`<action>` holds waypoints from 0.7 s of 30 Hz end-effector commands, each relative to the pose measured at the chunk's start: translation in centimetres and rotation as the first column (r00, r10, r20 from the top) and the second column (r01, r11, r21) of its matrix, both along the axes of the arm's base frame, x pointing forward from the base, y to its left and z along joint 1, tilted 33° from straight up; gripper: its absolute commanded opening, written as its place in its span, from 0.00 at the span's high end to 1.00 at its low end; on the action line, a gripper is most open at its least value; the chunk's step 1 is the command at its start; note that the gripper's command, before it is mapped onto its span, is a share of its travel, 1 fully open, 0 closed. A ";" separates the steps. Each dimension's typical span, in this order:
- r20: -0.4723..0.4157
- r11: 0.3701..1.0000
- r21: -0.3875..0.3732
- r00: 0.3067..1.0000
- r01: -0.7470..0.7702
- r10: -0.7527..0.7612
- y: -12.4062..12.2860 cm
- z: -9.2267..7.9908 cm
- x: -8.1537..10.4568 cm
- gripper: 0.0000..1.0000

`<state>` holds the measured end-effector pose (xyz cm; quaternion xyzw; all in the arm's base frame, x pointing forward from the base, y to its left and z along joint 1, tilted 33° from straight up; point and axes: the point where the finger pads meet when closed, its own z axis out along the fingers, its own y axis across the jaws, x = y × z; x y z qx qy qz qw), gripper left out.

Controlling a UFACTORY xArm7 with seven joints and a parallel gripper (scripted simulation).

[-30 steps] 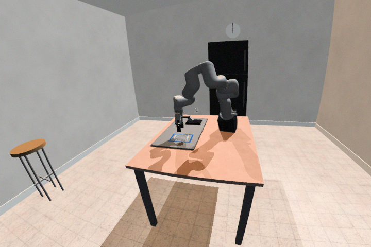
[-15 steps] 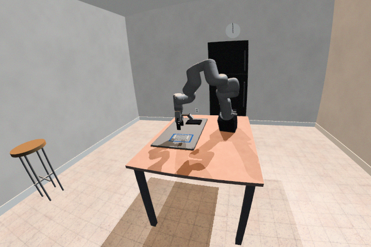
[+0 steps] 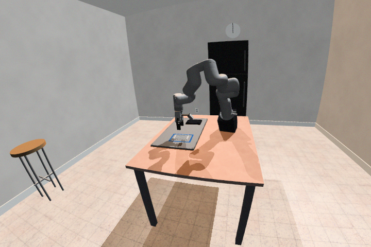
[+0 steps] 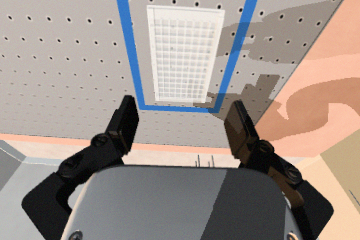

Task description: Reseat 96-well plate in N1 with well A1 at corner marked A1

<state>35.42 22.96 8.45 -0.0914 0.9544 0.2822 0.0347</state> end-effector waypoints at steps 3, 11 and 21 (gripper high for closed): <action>-0.087 0.990 -0.003 0.986 0.139 -0.139 -0.1 0.1 0.1 0.00; -0.193 0.953 -0.023 0.934 0.301 -0.300 -0.1 0.1 0.1 0.00; -0.352 0.835 -0.095 0.766 0.543 -0.538 -0.1 0.1 0.1 0.00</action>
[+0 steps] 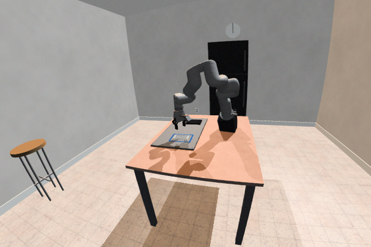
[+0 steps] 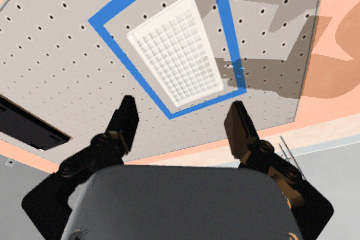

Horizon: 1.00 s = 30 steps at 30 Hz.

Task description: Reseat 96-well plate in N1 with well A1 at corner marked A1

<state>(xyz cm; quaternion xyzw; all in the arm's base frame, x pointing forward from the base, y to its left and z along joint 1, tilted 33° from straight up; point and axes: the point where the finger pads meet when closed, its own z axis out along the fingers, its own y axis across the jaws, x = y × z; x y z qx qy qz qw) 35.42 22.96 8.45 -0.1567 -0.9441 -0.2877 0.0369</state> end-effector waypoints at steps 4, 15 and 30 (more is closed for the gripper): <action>-0.171 0.966 -0.027 0.951 0.256 -0.257 -0.1 0.1 0.1 0.00; -0.319 0.874 -0.083 0.818 0.480 -0.479 -0.1 0.1 0.1 0.00; -0.482 0.653 -0.222 0.500 0.724 -0.719 -0.1 0.1 0.1 0.00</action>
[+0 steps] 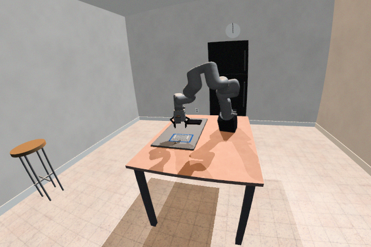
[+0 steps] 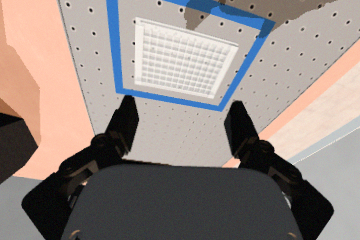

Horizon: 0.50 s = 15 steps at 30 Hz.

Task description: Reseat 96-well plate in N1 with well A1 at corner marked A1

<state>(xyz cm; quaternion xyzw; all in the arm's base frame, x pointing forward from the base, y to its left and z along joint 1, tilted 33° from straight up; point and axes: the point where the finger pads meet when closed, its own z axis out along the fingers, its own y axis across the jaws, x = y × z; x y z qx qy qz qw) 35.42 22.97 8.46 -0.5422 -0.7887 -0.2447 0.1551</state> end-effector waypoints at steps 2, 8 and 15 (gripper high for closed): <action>-0.098 0.989 -0.014 0.985 0.144 -0.145 -0.1 0.1 0.1 0.00; -0.152 0.974 -0.022 0.962 0.225 -0.226 0.5 -0.7 0.1 0.00; -0.237 0.933 -0.046 0.904 0.356 -0.356 0.5 -0.8 0.1 0.00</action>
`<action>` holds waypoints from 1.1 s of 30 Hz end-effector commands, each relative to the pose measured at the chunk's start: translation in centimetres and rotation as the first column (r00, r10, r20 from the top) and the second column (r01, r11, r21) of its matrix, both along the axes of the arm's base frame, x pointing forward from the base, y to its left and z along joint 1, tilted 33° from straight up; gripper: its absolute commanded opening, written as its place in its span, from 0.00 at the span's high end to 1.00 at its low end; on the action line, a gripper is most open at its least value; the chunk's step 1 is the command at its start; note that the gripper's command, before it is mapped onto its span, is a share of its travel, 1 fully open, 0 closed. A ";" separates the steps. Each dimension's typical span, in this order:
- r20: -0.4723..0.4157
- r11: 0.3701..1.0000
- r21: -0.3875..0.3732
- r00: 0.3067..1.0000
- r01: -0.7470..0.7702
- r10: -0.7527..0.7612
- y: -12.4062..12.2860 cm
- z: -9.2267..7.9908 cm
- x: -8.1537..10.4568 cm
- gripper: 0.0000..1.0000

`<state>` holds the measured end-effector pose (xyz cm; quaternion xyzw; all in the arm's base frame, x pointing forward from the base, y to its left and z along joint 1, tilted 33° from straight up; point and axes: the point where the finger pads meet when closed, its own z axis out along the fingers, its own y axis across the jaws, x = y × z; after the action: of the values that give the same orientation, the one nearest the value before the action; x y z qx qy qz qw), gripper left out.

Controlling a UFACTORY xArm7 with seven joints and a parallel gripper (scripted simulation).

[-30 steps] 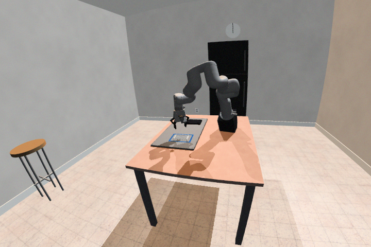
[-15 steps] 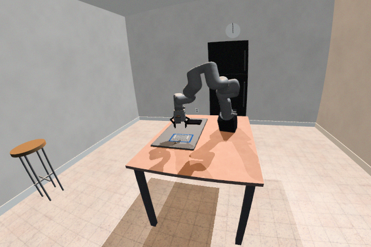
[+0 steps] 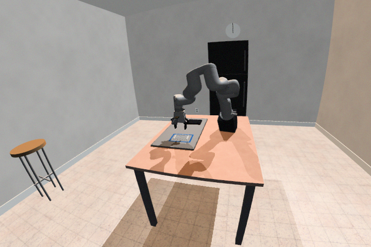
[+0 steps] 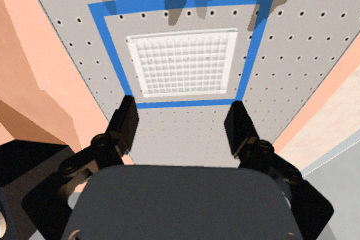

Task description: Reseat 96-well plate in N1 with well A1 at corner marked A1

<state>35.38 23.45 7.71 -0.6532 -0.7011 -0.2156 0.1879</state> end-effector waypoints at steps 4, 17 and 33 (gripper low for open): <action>-0.151 0.973 -0.015 0.961 0.231 -0.230 0.0 0.0 0.2 0.00; -0.332 0.859 -0.084 0.799 0.505 -0.502 0.0 0.0 0.2 0.00; -0.498 0.609 -0.241 0.442 0.756 -0.746 0.0 0.0 0.2 0.00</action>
<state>35.44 23.50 7.61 -0.9019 -0.3198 -0.1073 0.2698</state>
